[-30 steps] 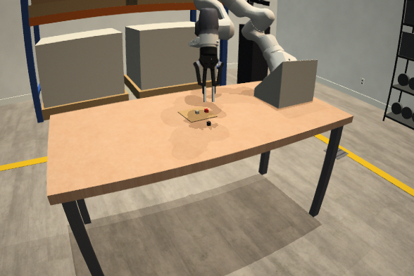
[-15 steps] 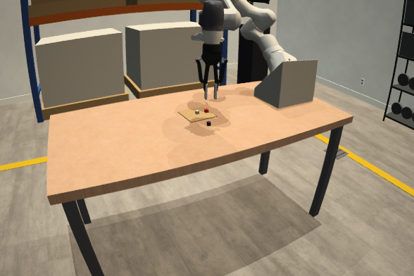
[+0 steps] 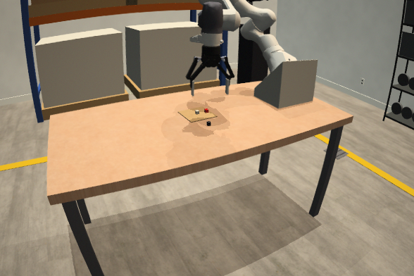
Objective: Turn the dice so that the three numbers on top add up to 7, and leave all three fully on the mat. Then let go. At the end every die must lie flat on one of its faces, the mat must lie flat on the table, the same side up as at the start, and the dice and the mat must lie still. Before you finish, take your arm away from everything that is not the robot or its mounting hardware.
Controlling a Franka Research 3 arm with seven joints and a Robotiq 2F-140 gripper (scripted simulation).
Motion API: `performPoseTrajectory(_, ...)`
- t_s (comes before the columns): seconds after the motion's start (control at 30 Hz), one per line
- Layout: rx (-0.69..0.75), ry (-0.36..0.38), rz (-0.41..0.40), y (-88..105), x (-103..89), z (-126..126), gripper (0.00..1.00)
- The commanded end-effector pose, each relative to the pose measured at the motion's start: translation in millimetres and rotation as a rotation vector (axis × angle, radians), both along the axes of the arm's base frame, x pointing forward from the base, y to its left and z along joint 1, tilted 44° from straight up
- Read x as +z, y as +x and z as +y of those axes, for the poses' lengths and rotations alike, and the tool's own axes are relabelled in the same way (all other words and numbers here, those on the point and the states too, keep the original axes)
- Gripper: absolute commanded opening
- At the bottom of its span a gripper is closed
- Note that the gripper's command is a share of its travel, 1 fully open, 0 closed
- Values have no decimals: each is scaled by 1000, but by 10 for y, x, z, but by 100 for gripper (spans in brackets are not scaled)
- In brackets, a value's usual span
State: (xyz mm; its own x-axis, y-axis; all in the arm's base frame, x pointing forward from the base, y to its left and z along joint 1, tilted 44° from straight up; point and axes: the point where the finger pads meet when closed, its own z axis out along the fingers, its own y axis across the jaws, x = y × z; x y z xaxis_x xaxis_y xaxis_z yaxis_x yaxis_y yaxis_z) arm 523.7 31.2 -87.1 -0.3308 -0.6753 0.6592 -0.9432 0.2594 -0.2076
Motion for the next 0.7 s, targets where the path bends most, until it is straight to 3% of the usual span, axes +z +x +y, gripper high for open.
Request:
performPoseTrajectory(0.0, 97, -2, 105, -19, -20, -55, 100)
performPoseTrajectory(0.67, 347, 8, 348, -34, -84, -155, 100)
